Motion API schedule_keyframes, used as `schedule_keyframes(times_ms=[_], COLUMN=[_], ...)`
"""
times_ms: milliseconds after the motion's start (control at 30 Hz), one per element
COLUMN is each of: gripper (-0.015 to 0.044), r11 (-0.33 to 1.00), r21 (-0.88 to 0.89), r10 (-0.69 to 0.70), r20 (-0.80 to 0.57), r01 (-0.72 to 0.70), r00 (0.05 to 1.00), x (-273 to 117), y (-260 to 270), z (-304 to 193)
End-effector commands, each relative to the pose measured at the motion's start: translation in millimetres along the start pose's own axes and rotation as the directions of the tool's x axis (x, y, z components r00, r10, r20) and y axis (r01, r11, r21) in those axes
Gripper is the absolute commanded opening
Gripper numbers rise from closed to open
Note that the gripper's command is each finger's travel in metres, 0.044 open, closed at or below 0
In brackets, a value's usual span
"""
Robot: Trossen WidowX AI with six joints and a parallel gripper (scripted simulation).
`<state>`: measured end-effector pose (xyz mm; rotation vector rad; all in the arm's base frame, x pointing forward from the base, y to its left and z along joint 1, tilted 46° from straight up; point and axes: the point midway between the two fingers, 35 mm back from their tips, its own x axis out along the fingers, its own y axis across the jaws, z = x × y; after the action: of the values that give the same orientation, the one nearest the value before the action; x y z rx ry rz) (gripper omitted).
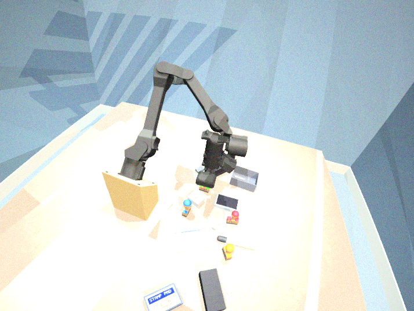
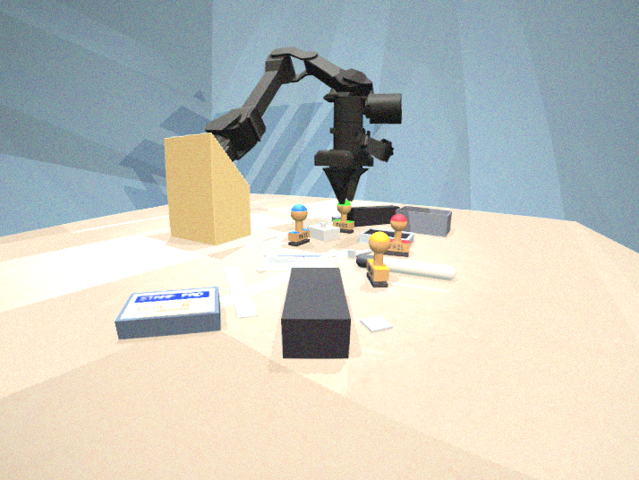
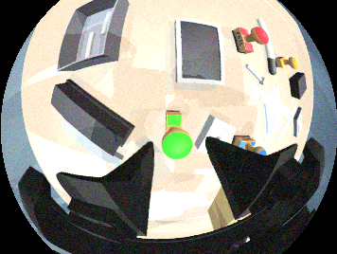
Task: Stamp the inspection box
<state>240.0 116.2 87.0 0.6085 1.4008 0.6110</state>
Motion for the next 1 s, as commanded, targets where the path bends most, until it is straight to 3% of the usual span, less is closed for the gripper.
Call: schedule_keyframes(times_ms=[0,800,900,967], gripper=[0.0229,0.0229,0.015,0.0137], r11=[1.0,1.0,1.0,1.0], r21=[0.011,0.012,0.001,0.001], r10=[-0.003,0.006,0.009,0.009], r20=[-0.003,-0.002,-0.002,-0.002], r01=[0.003,-0.006,-0.009,-0.009], r00=[1.0,1.0,1.0,1.0], x=[6,40,38,38], y=[-1,2,4,4], z=[-1,-5,-4,-4])
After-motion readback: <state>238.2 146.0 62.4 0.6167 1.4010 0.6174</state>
